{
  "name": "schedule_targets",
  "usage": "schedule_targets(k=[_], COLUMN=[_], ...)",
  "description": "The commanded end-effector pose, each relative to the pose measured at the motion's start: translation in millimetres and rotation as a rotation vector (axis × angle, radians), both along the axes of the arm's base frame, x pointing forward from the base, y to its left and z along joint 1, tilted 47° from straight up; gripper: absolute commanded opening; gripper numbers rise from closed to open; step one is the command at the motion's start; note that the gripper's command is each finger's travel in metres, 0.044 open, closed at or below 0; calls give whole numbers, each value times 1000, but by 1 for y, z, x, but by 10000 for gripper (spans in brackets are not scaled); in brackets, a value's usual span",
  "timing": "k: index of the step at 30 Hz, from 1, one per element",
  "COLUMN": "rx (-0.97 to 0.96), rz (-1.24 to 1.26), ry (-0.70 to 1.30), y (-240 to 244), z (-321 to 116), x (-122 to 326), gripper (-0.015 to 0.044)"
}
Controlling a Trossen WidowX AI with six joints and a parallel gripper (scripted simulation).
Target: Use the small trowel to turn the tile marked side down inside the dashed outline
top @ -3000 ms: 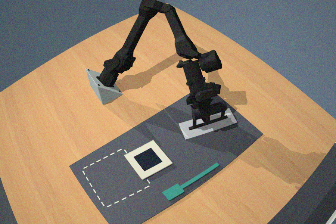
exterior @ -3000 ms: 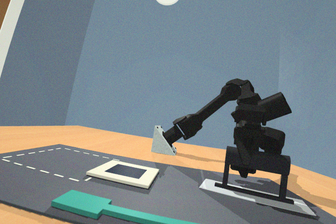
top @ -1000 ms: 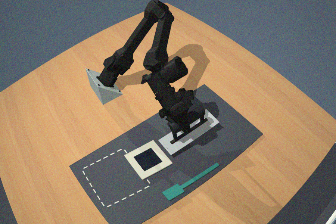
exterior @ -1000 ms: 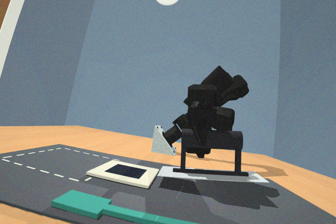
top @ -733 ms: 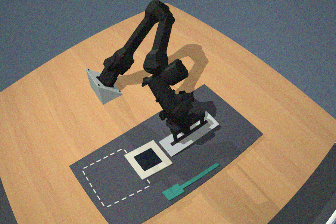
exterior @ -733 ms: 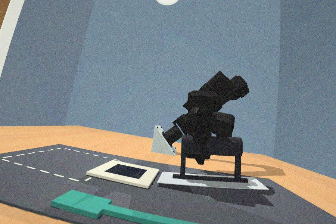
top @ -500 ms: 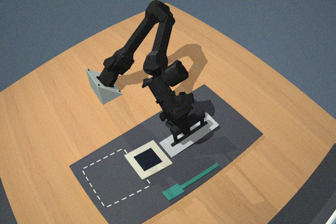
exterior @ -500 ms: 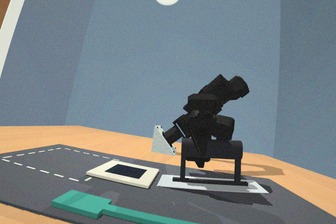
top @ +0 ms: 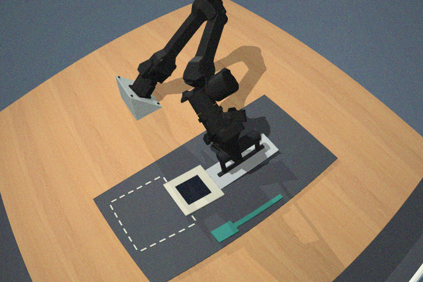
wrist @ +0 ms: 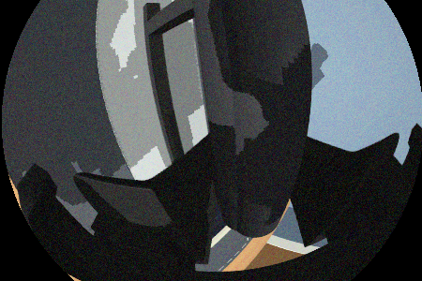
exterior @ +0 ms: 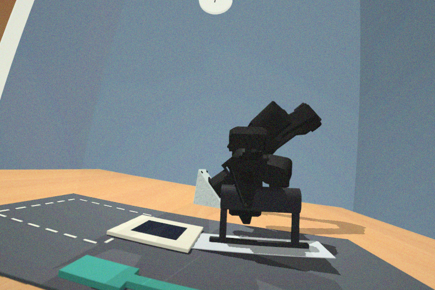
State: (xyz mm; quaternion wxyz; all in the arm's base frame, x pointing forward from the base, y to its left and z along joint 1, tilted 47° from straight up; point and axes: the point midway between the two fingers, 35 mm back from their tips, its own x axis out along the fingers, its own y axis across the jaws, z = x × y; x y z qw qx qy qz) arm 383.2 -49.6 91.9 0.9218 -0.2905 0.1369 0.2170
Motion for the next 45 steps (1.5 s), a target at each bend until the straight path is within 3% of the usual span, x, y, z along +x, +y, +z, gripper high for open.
schedule_targets(k=[1, 22, 45], rx=[-3, -3, -107], rz=[-9, -9, -11], ry=[6, 5, 30], y=[-8, -27, -63], z=[-8, -29, -7], x=[-2, -8, -17], gripper=[0, 0, 0])
